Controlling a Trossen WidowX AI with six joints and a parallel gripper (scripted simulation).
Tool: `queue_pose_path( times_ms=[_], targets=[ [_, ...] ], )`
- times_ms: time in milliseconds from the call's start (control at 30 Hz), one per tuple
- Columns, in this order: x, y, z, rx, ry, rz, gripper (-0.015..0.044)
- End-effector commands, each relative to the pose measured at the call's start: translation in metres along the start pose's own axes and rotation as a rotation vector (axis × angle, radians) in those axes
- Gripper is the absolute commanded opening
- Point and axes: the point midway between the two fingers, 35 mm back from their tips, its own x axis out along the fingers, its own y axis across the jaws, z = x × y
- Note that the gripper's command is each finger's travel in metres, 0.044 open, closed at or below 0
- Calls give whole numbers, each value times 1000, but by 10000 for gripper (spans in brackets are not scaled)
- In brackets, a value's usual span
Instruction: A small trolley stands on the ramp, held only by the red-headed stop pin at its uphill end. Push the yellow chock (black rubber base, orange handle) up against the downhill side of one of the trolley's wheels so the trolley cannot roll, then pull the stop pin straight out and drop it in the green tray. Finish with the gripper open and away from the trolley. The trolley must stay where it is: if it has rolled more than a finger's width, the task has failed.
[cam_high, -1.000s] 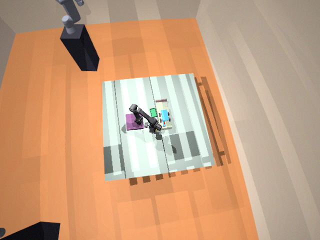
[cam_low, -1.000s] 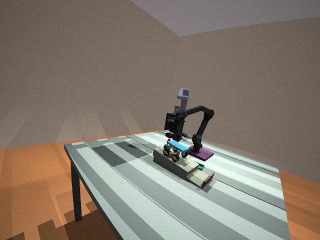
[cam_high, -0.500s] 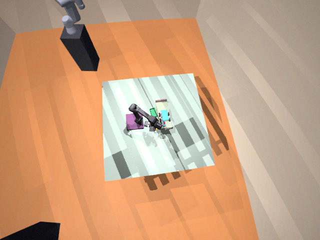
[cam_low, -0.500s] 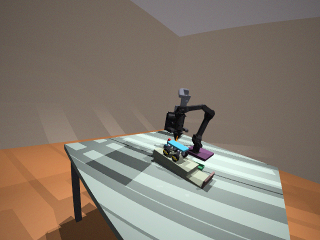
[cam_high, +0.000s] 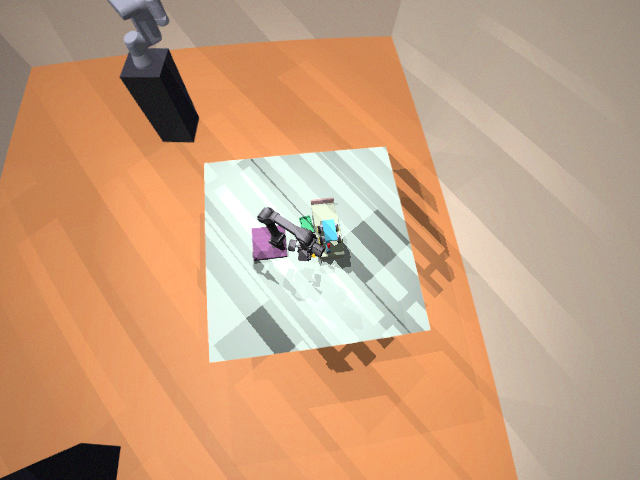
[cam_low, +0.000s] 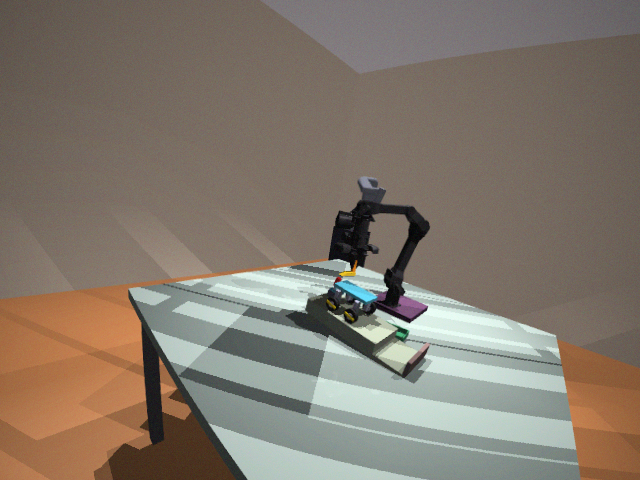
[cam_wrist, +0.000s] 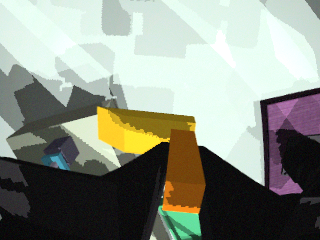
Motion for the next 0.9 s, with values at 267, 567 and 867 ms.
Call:
queue_pose_path(
  times_ms=[267, 567, 867],
  targets=[
    [-4, 0, 1, -115, 1, -9, 0],
    [-4, 0, 1, -424, 3, -9, 0],
    [-4, 0, 1, -732, 5, -8, 0]
  ],
)
